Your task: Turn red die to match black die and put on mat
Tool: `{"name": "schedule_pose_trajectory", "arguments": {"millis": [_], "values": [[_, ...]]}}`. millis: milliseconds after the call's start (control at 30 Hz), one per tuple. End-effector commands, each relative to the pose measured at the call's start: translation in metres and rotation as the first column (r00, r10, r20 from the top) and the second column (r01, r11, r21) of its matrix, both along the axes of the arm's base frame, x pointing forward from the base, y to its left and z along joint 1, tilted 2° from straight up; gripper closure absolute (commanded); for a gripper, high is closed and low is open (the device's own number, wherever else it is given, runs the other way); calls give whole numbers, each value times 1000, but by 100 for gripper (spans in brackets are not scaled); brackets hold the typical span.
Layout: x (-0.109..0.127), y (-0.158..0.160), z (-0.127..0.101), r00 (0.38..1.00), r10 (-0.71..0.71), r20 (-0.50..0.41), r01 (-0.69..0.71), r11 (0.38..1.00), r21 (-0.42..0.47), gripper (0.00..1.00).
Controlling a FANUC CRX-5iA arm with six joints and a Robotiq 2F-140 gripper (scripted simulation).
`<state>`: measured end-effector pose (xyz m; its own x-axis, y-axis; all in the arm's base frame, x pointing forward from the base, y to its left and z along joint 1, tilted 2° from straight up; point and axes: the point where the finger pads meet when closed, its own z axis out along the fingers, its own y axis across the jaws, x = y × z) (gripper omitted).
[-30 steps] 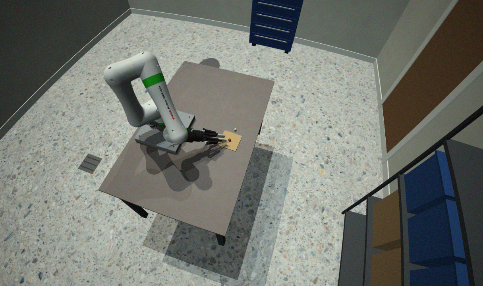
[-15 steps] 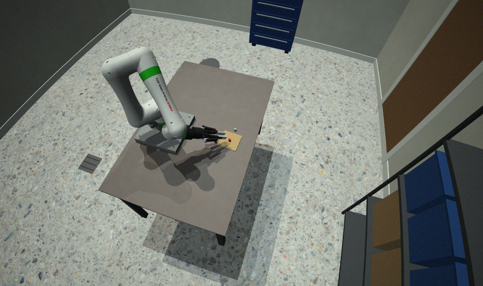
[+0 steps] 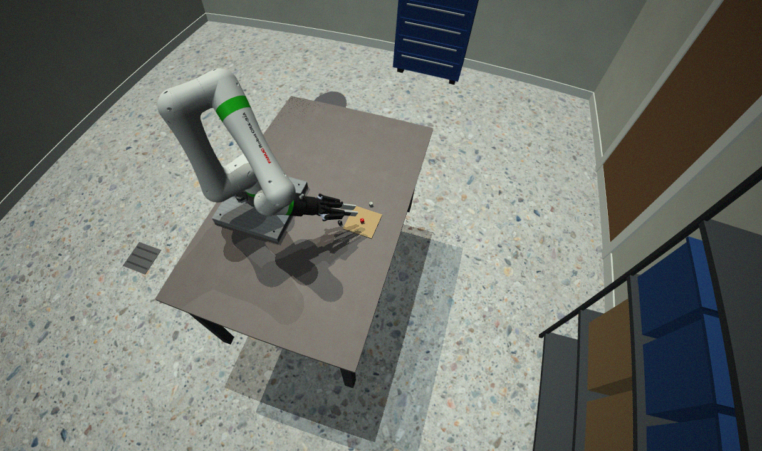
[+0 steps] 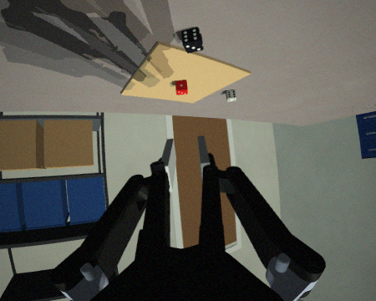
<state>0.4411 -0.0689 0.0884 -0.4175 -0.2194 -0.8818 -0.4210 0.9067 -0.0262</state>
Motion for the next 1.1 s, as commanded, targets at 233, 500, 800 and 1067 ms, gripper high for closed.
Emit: {"name": "schedule_pose_trajectory", "arguments": {"millis": [233,500,800,1067], "values": [[9,5,4,982,-9,-191,-6,997,-81,81],[17,9,11,955,-25,-297,-15,991,-131,81],[27,13,19,916,-48,-399,-29,982,-184,81],[35,14,24,873,-78,-481,-41,972,-232,81]]}}
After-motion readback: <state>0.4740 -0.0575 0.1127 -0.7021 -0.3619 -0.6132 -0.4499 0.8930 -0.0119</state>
